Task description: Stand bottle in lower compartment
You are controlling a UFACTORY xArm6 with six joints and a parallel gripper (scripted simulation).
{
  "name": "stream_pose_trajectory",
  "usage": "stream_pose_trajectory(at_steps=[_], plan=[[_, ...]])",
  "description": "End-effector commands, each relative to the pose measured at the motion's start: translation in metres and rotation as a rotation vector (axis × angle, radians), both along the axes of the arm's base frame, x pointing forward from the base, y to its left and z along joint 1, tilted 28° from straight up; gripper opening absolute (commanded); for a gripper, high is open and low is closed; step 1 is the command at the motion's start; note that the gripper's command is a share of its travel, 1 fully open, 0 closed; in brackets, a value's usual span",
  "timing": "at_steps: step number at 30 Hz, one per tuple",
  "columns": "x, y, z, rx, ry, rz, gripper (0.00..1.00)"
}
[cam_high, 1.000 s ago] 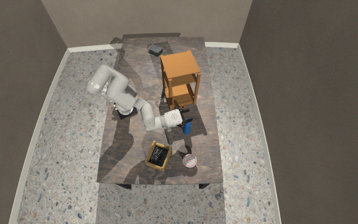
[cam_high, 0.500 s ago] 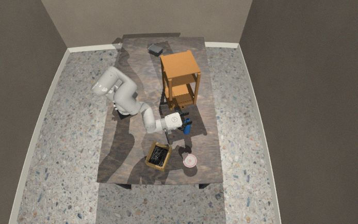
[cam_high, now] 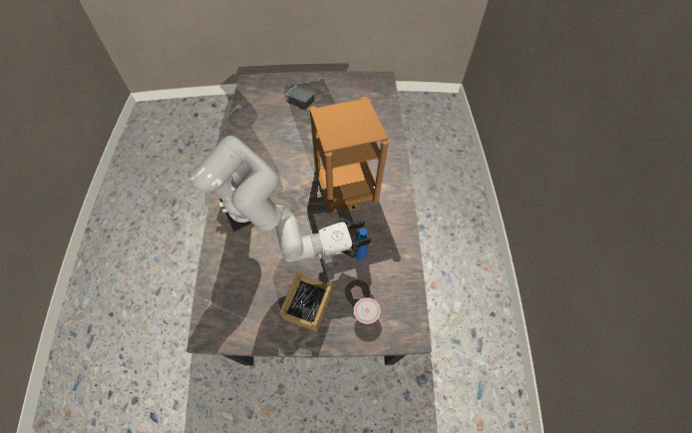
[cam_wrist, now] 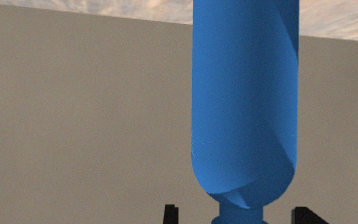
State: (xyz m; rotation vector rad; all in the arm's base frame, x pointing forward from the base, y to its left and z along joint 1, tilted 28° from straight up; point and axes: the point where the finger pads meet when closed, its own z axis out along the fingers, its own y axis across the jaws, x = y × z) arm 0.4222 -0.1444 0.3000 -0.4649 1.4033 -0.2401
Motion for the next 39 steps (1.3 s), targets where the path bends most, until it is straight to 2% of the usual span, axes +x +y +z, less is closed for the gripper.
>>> stream_pose_trajectory(at_steps=[1,23,39], plan=[[0.003,-0.005,-0.009,-0.002,-0.004,0.002,0.71],[0.01,-0.022,-0.045,-0.002,-0.004,0.002,0.71],[0.013,-0.03,-0.062,-0.002,-0.004,0.002,0.71]])
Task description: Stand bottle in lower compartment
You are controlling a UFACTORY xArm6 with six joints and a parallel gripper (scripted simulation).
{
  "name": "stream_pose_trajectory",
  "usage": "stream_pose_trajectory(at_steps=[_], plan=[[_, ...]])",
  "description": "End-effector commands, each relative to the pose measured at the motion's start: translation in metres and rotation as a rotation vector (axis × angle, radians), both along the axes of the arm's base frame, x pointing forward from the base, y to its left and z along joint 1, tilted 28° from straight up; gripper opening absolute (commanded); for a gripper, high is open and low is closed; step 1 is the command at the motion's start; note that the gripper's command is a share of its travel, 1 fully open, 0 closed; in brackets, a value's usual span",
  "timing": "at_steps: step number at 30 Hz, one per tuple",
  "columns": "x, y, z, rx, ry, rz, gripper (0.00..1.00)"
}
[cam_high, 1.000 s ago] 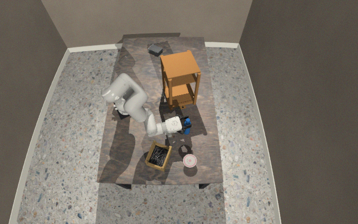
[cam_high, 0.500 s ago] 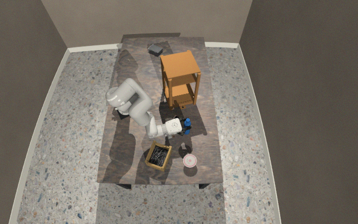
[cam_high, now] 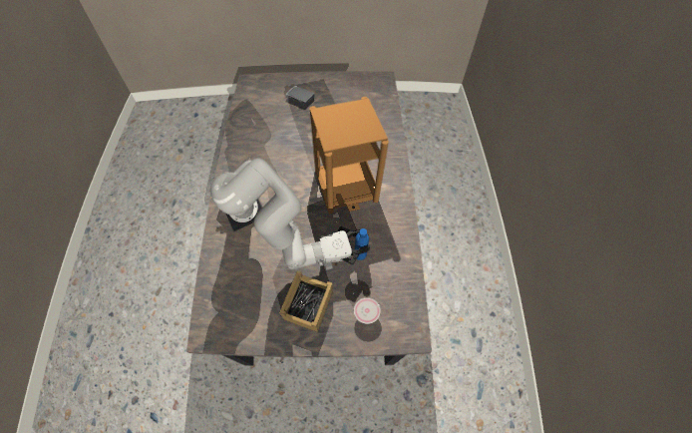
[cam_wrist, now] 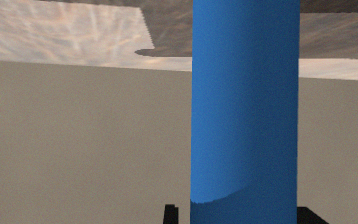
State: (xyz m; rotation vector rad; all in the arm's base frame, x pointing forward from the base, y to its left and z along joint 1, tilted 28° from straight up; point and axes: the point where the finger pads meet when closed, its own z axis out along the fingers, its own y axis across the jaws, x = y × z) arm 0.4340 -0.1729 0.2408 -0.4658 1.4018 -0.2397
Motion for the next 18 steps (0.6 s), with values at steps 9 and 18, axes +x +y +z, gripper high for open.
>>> stream_pose_trajectory(at_steps=[9,18], plan=[[0.002,-0.005,-0.009,-0.002,-0.003,0.001,0.71],[0.003,-0.007,-0.014,-0.002,-0.003,0.001,0.71]])
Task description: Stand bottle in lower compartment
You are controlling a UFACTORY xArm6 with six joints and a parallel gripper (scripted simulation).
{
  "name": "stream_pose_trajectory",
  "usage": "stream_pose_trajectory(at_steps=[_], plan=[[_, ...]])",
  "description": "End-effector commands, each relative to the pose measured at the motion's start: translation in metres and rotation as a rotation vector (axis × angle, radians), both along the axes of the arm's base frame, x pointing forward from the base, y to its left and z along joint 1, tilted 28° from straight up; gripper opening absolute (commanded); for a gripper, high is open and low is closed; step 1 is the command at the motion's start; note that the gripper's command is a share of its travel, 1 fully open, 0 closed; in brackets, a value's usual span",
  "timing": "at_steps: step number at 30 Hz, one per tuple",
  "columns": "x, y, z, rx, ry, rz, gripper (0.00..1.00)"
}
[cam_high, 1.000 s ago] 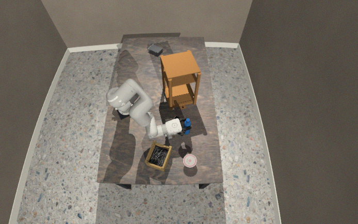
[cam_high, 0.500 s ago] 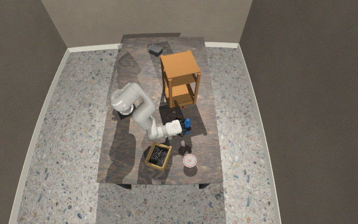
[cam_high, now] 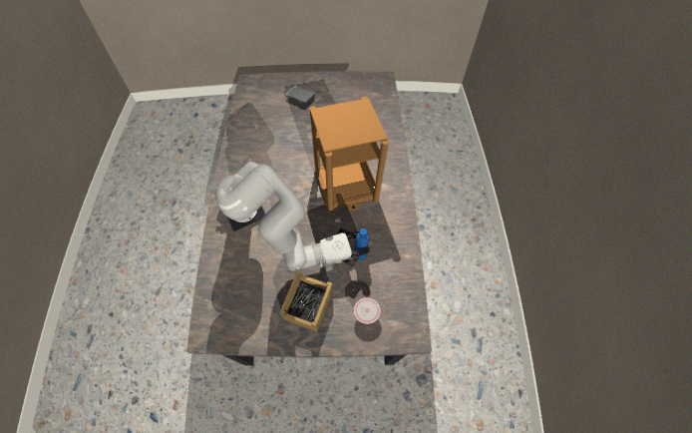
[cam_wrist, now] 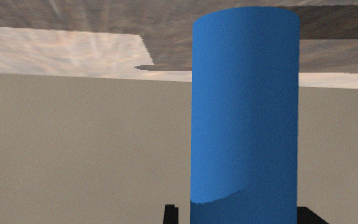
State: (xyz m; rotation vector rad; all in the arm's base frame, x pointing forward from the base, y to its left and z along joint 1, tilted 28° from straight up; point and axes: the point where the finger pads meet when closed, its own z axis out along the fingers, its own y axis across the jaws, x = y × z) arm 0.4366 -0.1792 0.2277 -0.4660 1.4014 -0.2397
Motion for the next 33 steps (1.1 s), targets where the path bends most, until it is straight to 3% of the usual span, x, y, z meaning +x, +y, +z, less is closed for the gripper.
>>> stream_pose_trajectory(at_steps=[1,33], plan=[[0.0006,-0.0008,-0.0007,-0.001,-0.002,0.001,0.71],[0.0013,-0.0026,-0.0044,-0.001,-0.002,0.001,0.71]])
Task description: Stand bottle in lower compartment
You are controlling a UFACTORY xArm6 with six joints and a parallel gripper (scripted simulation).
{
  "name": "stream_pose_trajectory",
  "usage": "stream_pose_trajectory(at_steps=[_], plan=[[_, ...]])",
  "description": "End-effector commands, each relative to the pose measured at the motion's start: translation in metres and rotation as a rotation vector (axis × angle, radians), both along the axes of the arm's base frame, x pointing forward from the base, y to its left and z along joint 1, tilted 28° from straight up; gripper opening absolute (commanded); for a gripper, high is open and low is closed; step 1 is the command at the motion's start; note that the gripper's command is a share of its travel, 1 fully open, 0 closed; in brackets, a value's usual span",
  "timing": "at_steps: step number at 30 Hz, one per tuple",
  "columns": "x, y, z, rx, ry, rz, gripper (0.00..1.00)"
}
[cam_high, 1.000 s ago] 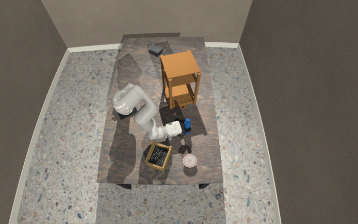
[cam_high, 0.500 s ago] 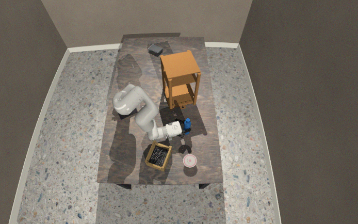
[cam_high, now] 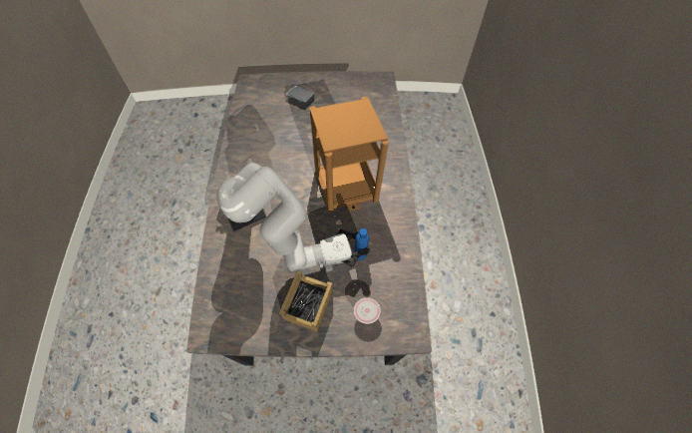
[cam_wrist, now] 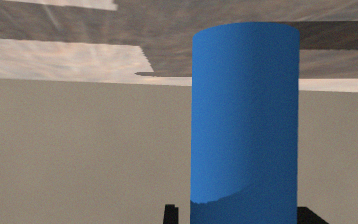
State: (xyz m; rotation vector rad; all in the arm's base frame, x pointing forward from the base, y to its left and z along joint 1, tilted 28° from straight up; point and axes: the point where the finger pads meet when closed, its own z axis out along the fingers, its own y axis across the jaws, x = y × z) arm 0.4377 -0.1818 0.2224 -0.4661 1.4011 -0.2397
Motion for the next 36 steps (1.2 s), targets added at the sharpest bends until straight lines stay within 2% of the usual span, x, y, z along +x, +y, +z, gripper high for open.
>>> stream_pose_trajectory(at_steps=[1,6,7,36], plan=[[0.0003,0.0,0.001,-0.001,-0.002,0.001,0.71],[0.0003,0.0,0.001,-0.001,-0.002,0.001,0.71],[0.0003,0.0,0.001,-0.001,-0.002,0.001,0.0],[0.0003,0.0,0.001,-0.001,-0.002,0.001,0.0]])
